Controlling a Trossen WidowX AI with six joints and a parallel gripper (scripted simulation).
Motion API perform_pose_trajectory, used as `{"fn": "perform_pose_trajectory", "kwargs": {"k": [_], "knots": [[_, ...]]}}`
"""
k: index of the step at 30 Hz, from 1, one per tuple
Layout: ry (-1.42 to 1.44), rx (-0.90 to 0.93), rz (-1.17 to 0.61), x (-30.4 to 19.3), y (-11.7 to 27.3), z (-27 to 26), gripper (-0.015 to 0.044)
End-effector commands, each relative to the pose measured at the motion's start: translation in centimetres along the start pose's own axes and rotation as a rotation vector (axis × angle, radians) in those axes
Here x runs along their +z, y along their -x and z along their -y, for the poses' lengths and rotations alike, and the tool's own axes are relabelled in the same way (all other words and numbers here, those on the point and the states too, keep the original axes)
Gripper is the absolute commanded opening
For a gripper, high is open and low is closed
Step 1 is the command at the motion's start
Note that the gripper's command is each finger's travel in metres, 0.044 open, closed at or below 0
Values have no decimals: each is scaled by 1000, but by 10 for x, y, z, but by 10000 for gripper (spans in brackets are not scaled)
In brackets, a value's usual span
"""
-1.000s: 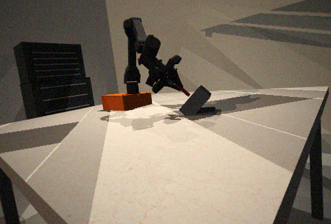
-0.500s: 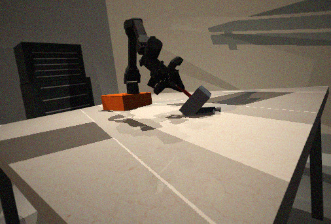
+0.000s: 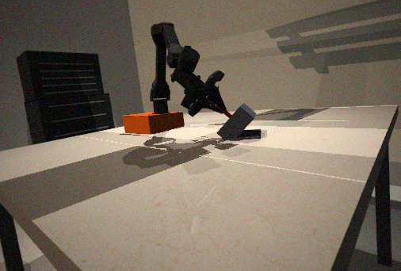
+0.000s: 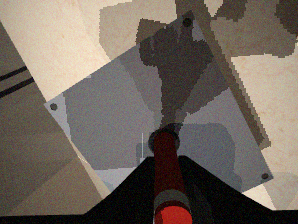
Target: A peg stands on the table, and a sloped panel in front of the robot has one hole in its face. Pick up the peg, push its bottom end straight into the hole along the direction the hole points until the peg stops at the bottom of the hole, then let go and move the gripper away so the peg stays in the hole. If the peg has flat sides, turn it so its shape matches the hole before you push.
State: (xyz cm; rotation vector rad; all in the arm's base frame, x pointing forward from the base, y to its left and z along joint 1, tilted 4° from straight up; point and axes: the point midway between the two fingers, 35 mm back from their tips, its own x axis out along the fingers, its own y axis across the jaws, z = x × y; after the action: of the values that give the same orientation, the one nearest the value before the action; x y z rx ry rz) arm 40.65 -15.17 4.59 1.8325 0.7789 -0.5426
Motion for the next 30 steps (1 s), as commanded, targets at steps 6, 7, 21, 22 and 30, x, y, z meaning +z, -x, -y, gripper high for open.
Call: {"fn": "perform_pose_trajectory", "kwargs": {"k": [6, 7, 21, 22, 30], "knots": [[-3, 1, 4, 1, -6, 0, 0], [-3, 1, 4, 1, -7, 0, 0], [-3, 2, 4, 1, -13, -1, 0], [-3, 2, 4, 1, -13, -1, 0], [-1, -1, -1, 0, -12, 0, 0]]}}
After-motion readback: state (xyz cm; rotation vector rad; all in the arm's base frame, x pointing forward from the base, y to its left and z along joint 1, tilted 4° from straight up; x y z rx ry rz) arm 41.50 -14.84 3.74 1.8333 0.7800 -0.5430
